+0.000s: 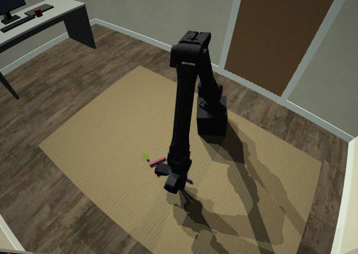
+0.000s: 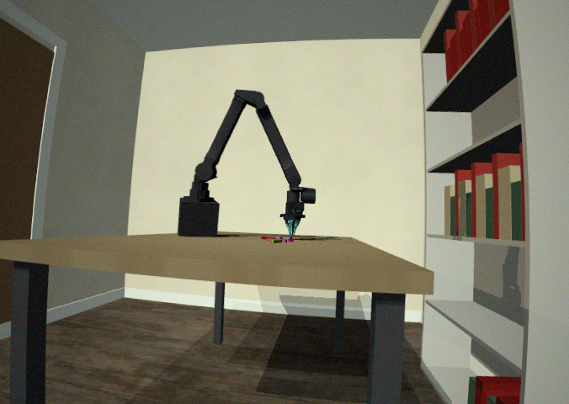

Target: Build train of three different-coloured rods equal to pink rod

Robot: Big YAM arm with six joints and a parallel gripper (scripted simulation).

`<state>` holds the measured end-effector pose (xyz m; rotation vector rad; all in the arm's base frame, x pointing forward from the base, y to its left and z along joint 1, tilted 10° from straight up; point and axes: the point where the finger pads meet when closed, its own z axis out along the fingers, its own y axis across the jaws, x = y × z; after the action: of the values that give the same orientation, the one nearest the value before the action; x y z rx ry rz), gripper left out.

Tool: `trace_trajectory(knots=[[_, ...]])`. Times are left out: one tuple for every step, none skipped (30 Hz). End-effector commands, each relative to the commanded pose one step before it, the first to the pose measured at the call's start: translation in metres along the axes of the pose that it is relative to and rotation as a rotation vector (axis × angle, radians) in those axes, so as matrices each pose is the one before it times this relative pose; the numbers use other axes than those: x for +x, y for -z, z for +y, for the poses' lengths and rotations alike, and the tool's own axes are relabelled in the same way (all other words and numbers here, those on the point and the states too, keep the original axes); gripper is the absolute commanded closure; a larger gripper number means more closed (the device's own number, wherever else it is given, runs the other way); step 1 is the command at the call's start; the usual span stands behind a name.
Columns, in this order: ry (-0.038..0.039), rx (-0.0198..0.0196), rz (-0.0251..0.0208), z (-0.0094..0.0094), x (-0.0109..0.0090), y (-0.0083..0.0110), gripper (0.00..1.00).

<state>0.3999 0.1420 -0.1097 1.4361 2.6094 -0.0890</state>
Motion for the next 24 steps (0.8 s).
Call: trace_trajectory(knots=[[-0.01114,-0.04210,-0.00830,0.01692,-0.01135,0.01176,0.96],[0.00000,0.00000,0.00000,0.00000,0.00000,0.00000,0.96],[0.00000,0.00000,0.00000,0.00000,0.00000,0.00000,0.96],[0.00000,0.00000,0.00000,0.00000,0.00000,0.00000,0.96],[0.00000,0.00000,0.00000,0.00000,0.00000,0.00000,0.96],[0.00000,0.00000,0.00000,0.00000,0.00000,0.00000,0.96],[0.00000,0.00000,0.00000,0.00000,0.00000,0.00000,0.96],[0.00000,0.00000,0.00000,0.00000,0.00000,0.00000,0.96],[0.00000,0.00000,0.00000,0.00000,0.00000,0.00000,0.96],[0.00000,0.00000,0.00000,0.00000,0.00000,0.00000,0.96],[0.00000,0.00000,0.00000,0.00000,0.00000,0.00000,0.96],[0.00002,0.00004,0.00001,-0.00001,0.00001,-0.00006,0.96],[0.00012,0.00030,0.00005,-0.00008,0.00007,-0.00038,0.96],[0.00000,0.00000,0.00000,0.00000,0.00000,0.00000,0.96],[0.00000,0.00000,0.00000,0.00000,0.00000,0.00000,0.96],[0.00031,0.00074,0.00013,-0.00019,0.00017,-0.00095,0.96],[0.00055,0.00132,0.00023,-0.00034,0.00030,-0.00168,0.96],[0.00082,0.00197,0.00034,-0.00052,0.00046,-0.00250,0.96],[0.00087,0.00306,0.00054,-0.00082,0.00063,-0.00336,0.96],[0.00150,0.00746,0.00131,-0.00191,0.00085,-0.00362,0.96],[0.00017,-0.00041,-0.00006,0.00022,-0.00005,-0.00061,0.96],[-0.00013,-0.00041,-0.00006,0.00021,-0.00005,-0.00070,0.96],[0.00026,0.00096,0.00018,-0.00009,0.00000,-0.00076,0.96],[-0.00020,-0.00212,-0.00036,0.00073,-0.00015,-0.00077,0.96]])
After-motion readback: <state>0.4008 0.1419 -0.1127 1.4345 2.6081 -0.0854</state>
